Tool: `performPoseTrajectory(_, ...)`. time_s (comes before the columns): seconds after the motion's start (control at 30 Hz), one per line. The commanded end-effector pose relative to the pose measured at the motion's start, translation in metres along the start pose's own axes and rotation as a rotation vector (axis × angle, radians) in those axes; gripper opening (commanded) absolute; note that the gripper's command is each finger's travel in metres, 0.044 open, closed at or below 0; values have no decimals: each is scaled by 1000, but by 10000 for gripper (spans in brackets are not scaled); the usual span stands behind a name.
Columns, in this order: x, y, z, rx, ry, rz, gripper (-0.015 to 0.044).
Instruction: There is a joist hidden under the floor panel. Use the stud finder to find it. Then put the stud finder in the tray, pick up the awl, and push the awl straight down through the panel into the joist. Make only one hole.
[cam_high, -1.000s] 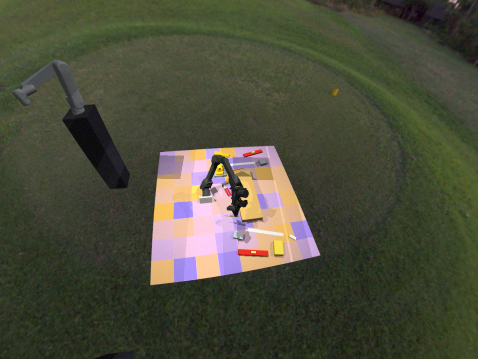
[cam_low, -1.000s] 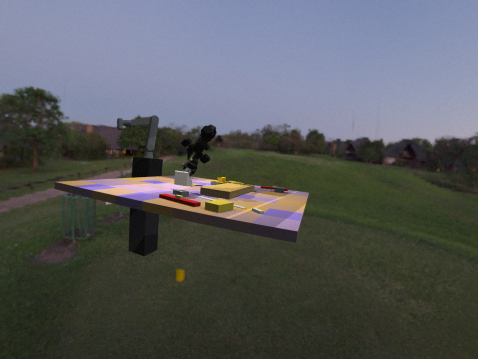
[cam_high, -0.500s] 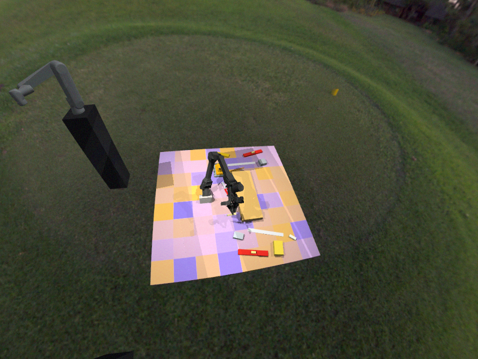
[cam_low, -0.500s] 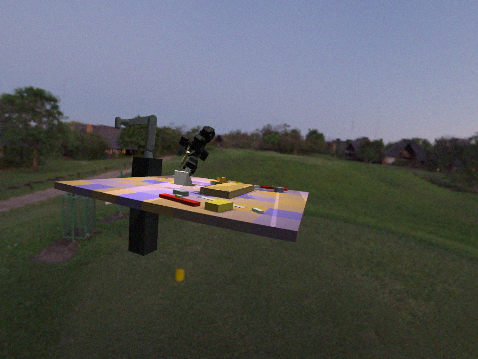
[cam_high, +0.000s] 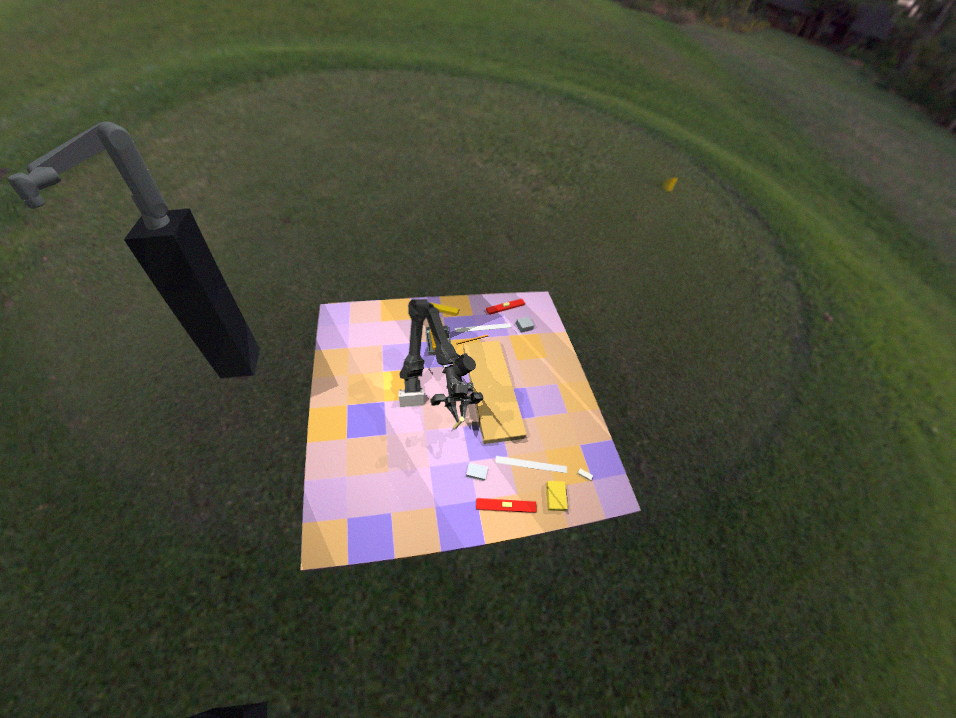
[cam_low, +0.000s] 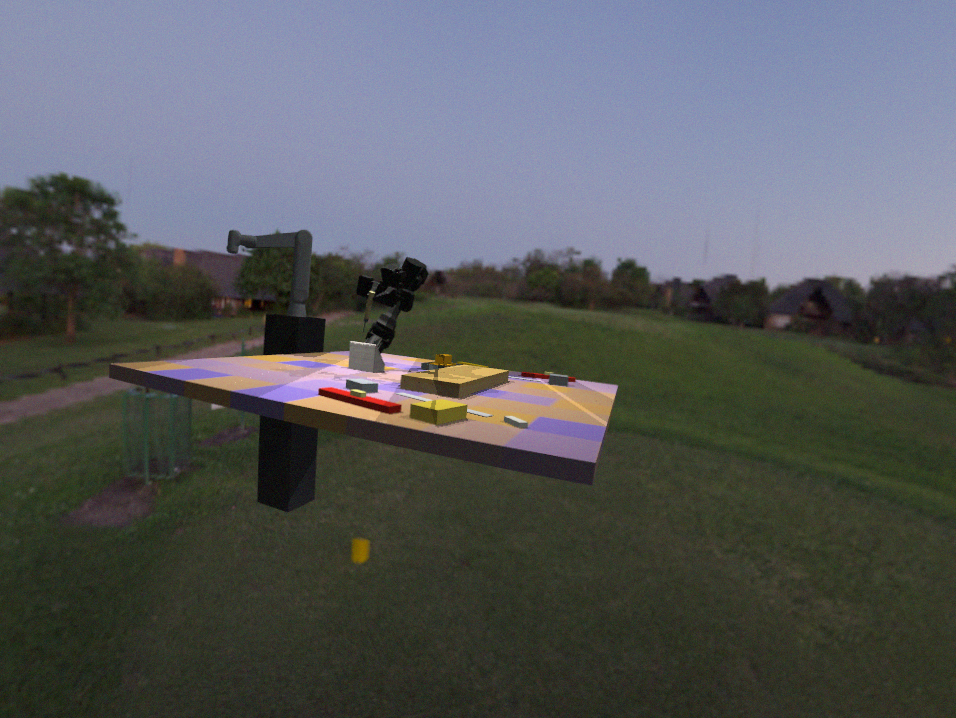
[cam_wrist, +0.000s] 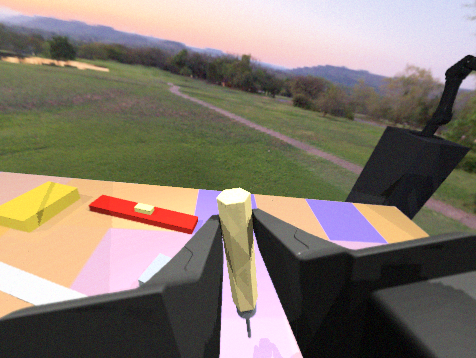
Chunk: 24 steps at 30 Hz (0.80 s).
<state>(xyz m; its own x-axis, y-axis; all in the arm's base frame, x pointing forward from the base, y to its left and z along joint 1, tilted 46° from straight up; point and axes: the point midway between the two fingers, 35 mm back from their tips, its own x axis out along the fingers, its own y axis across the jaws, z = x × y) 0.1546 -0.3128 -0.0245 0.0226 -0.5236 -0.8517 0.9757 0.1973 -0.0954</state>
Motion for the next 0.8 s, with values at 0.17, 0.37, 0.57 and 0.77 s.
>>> performPoseTrajectory(0.17, -4, 16, 2, 3, 3, 5, 0)
performPoseTrajectory(0.37, -13, 47, 4, 8, 6, 13, 0)
performPoseTrajectory(0.57, -22, 71, 4, 38, 6, 4, 0)
performPoseTrajectory(0.77, -37, 101, 3, 33, -6, 15, 0)
